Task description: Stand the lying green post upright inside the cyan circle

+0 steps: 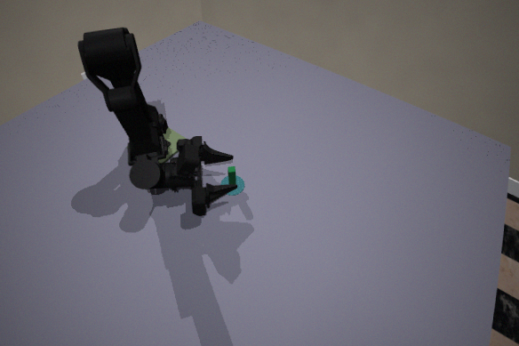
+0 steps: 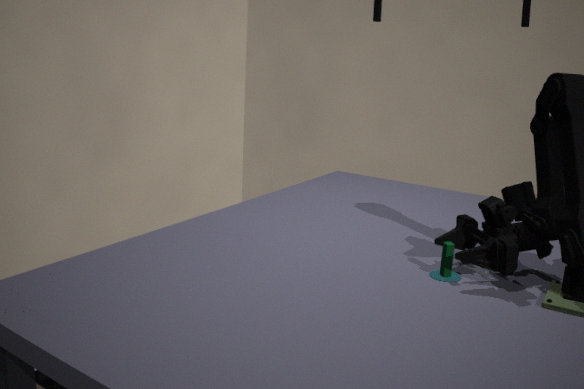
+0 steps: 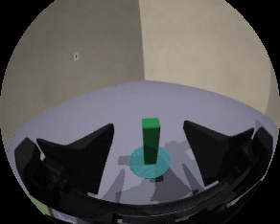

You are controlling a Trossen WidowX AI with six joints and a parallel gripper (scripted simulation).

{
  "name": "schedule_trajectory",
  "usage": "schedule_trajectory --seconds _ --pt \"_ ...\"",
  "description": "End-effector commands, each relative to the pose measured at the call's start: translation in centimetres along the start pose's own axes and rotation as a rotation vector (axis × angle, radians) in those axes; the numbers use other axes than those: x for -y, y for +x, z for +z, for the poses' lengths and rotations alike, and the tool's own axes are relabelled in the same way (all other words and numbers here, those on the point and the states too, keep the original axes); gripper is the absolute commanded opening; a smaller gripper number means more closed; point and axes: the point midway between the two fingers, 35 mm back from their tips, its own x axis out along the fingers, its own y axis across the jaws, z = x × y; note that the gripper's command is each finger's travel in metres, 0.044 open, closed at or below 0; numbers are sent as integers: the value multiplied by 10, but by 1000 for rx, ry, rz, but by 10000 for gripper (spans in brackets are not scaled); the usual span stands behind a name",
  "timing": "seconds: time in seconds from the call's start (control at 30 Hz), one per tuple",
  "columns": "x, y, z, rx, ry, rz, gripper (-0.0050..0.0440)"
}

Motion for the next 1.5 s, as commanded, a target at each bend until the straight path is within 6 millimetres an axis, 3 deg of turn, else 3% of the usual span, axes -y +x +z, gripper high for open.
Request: schedule_trajectory --seconds 0.0,0.43,0.57,0.9,1.17,1.47 --pt "9 0 13 2 -52 -3 400" --pt "13 -3 35 -6 -27 4 400" --pt "14 -6 52 0 -63 0 400" --pt "6 -13 81 5 -57 -3 400" --pt "-1 -16 89 4 -16 -1 400" --pt "26 11 95 -259 127 -24 400"
